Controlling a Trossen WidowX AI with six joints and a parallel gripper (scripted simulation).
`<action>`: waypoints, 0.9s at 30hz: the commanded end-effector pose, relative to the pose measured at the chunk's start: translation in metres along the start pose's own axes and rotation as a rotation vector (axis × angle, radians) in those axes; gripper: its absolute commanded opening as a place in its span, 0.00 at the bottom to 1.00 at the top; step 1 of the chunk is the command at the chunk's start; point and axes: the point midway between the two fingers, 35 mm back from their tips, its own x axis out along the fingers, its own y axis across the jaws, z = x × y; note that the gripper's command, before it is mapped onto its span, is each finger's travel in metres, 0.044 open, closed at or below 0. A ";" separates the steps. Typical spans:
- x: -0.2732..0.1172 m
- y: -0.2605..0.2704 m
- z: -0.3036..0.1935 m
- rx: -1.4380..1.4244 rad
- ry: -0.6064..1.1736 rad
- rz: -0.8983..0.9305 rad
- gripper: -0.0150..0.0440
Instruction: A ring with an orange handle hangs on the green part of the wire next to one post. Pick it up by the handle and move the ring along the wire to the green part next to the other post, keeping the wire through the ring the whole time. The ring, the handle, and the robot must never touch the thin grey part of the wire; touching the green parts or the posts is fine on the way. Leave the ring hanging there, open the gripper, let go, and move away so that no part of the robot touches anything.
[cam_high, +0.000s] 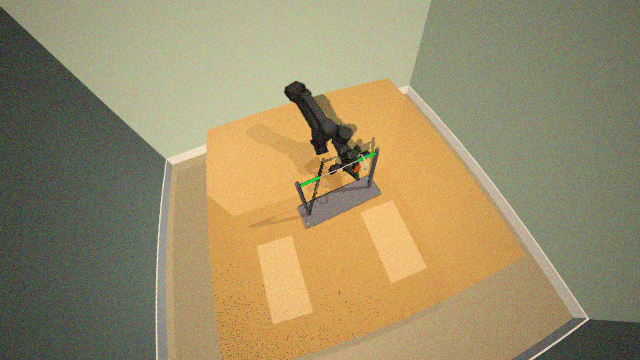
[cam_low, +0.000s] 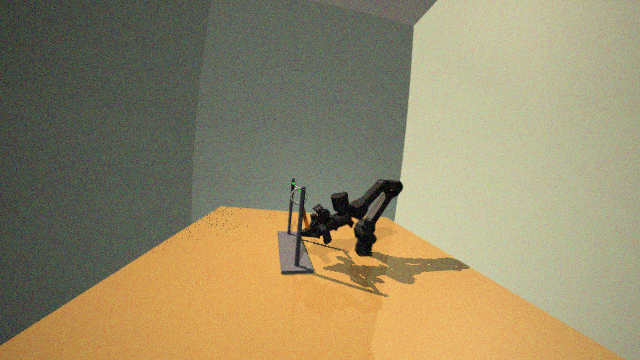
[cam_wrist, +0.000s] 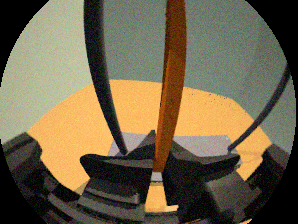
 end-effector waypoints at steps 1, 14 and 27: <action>0.000 -0.001 -0.001 0.005 0.001 -0.005 0.00; 0.000 0.000 0.000 0.000 0.000 0.000 0.31; -0.013 0.001 0.001 0.002 0.002 -0.001 0.53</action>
